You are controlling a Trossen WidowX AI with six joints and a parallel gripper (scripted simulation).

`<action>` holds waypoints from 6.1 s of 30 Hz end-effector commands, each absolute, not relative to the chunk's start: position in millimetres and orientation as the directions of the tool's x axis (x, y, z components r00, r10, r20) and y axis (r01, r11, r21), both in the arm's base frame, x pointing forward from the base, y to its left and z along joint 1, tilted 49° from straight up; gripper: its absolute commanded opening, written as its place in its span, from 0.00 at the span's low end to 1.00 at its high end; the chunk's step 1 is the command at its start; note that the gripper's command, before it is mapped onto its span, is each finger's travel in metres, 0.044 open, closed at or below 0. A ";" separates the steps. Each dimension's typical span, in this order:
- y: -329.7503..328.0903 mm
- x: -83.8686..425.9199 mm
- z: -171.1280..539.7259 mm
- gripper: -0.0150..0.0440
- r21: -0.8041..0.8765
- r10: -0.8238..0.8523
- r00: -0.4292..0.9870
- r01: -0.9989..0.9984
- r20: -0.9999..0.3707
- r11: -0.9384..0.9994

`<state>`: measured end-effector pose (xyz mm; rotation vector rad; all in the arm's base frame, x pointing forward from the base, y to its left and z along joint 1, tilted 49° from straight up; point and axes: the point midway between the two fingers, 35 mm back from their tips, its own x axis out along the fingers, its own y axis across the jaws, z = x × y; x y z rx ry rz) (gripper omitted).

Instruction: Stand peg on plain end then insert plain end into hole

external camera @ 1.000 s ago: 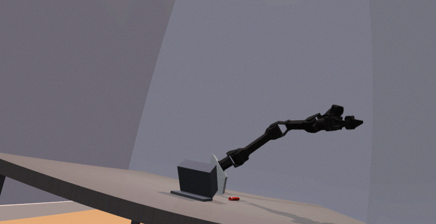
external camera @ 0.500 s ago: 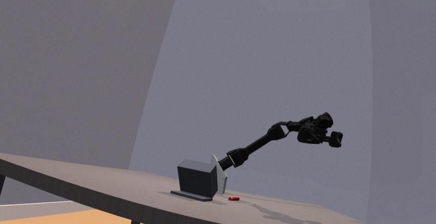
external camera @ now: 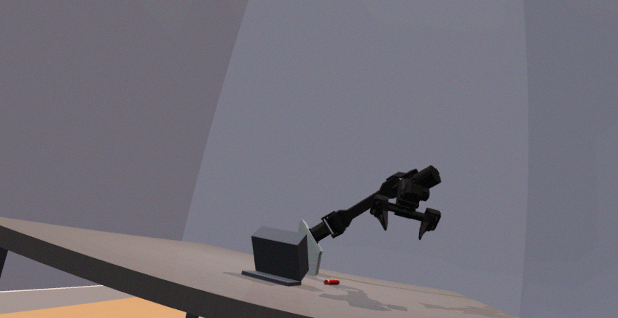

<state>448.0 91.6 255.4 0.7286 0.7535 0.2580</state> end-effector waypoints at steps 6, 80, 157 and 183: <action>72.1 417.1 164.6 1.00 0.668 0.528 0.489 0.163 -0.694 0.726; 108.1 324.1 11.8 0.91 0.699 0.749 0.092 0.449 -0.656 0.557; 96.8 306.1 31.3 0.34 0.695 0.558 0.415 0.451 -0.718 0.560; 94.7 292.2 41.8 0.34 0.695 0.407 0.581 0.453 -0.705 0.558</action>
